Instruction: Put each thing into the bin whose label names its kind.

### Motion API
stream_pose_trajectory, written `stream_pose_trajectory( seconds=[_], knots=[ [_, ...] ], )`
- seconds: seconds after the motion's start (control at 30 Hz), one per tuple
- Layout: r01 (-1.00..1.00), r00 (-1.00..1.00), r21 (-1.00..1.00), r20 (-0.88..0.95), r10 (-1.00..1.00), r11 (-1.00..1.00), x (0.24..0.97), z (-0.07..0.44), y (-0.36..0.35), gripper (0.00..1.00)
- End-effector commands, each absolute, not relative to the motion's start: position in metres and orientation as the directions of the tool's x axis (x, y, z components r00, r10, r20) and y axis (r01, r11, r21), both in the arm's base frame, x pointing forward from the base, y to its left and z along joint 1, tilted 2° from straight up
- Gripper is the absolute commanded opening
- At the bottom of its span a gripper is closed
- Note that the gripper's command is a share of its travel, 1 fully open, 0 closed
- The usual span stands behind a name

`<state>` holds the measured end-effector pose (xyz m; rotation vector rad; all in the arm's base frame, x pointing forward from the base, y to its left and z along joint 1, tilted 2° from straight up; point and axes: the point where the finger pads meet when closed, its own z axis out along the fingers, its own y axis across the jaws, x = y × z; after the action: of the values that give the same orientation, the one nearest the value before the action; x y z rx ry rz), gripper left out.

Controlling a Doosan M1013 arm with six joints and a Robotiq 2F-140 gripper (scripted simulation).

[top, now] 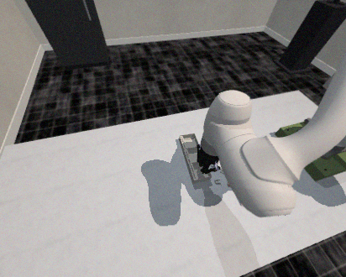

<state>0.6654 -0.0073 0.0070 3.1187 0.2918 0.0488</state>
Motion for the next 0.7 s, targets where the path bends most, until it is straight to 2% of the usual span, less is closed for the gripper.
stream_pose_trajectory(
  seconds=[0.0,0.67],
  knots=[
    [0.185,0.982,0.012,0.030,0.186,-0.983,0.6655,0.0072,-0.0073,0.05],
    [0.185,0.982,0.012,0.030,0.186,-0.983,0.6653,0.0112,-0.0073,0.05]
  ],
)
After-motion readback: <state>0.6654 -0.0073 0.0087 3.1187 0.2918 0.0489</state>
